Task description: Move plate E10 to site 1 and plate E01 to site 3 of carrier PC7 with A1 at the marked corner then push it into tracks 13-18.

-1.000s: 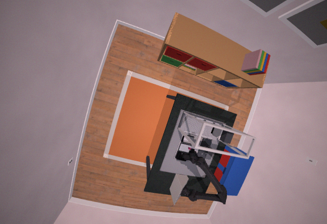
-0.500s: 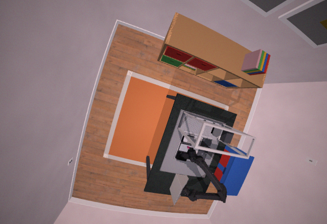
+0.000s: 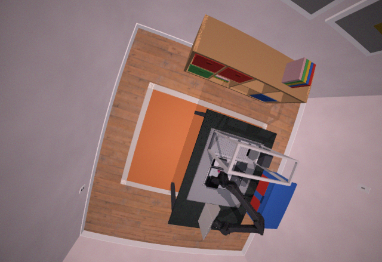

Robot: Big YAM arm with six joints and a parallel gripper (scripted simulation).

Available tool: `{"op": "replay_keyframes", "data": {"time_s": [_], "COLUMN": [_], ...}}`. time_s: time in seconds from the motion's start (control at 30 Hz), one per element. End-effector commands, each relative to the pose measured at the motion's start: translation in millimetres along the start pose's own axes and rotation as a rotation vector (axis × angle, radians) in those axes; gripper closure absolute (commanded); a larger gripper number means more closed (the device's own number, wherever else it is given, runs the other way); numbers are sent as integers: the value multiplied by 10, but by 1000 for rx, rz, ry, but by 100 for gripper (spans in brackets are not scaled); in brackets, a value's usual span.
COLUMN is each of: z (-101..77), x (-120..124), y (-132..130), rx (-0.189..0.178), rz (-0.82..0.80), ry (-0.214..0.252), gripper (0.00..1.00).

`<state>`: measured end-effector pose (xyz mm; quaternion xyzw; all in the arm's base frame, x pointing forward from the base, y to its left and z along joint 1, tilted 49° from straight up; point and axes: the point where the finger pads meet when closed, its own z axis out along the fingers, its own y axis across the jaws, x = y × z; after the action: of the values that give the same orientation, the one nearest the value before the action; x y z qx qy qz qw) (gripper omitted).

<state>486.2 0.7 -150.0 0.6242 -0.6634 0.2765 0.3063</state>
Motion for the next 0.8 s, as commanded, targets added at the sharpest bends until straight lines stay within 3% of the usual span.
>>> {"op": "replay_keyframes", "data": {"time_s": [0.0,0.77], "z": [-235,-197], "x": [-5,-13], "y": [-207,-273], "rx": [60,57], "rz": [17,25], "ry": [-22,-22], "gripper": [0,0]}}
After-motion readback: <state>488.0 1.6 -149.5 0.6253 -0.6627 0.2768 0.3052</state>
